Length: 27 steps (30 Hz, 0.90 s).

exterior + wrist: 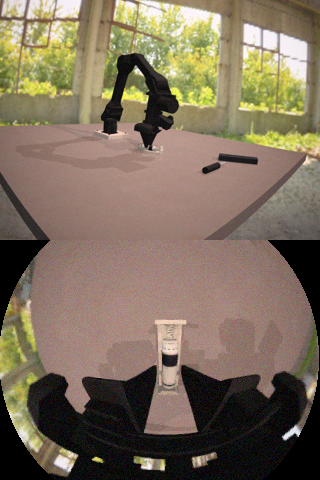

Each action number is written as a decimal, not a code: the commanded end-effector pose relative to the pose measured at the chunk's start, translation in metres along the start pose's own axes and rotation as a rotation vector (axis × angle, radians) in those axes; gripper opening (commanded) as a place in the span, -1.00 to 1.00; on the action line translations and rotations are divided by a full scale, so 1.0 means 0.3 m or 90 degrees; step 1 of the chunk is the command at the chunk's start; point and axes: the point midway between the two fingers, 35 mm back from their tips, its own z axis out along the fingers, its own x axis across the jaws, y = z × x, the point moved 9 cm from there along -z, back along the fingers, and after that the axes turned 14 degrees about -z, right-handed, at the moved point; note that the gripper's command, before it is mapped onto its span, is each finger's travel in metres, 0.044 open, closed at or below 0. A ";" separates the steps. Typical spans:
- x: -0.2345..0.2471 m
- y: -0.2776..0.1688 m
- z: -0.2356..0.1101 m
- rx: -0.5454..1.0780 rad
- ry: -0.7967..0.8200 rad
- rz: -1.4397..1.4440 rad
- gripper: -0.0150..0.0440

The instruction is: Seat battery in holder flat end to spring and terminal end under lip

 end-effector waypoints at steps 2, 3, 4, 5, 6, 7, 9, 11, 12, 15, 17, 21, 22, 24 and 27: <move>0.001 0.000 -0.020 -0.004 -0.003 0.001 0.06; 0.001 0.000 -0.020 -0.004 -0.003 0.001 0.06; -0.001 0.000 -0.015 -0.002 -0.002 0.000 0.15; -0.001 0.000 -0.028 -0.002 -0.002 0.000 0.24; -0.001 0.000 -0.050 -0.003 -0.002 0.000 0.33; -0.001 -0.001 -0.077 -0.003 -0.002 0.000 0.42; 0.001 -0.004 -0.133 -0.003 -0.002 0.000 0.60; 0.005 -0.011 -0.190 -0.004 -0.003 0.000 0.77; 0.008 -0.015 -0.218 -0.004 -0.003 0.000 0.86; 0.012 -0.020 -0.257 -0.004 -0.003 0.001 1.00; 0.012 -0.020 -0.257 -0.004 -0.003 0.001 1.00; 0.012 -0.020 -0.257 -0.004 -0.003 0.001 1.00; 0.012 -0.020 -0.257 -0.004 -0.003 0.001 1.00; 0.012 -0.020 -0.257 -0.004 -0.003 0.001 1.00; 0.012 -0.020 -0.257 -0.004 -0.003 0.001 1.00</move>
